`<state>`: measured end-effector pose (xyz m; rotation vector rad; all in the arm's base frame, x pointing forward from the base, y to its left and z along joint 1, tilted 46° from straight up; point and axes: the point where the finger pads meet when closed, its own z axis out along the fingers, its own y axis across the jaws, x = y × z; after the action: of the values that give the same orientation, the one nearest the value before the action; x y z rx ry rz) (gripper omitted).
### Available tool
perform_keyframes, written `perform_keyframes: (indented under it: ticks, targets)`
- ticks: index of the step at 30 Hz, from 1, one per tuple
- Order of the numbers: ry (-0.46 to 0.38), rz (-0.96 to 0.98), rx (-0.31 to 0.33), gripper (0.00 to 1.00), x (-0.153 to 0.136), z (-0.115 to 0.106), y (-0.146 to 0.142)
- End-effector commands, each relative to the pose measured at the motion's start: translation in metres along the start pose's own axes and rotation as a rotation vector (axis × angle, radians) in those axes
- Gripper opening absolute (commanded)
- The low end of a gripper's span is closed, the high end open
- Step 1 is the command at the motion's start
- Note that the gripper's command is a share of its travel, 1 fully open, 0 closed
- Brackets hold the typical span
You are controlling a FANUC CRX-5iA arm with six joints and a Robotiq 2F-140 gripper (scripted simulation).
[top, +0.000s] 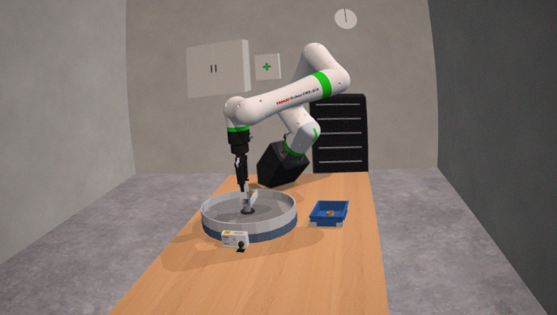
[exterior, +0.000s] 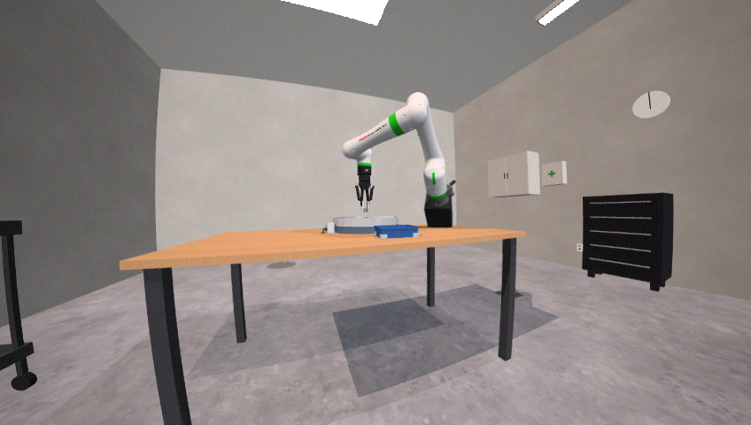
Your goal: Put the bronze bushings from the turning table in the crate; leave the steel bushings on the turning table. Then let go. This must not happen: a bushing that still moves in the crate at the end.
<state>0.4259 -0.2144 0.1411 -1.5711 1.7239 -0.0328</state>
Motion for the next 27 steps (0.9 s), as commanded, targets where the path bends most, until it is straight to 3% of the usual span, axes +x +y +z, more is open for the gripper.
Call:
perform_keyframes:
  ticks: [1,16,22,27]
  targets:
    - [0.0,0.0,0.0,0.0,0.0,0.0,0.0]
    - [0.0,0.0,0.0,0.0,0.0,0.0,0.0]
    - [0.0,0.0,0.0,0.0,0.002,0.024,0.0]
    - [0.0,0.0,0.0,0.0,0.002,0.026,0.0]
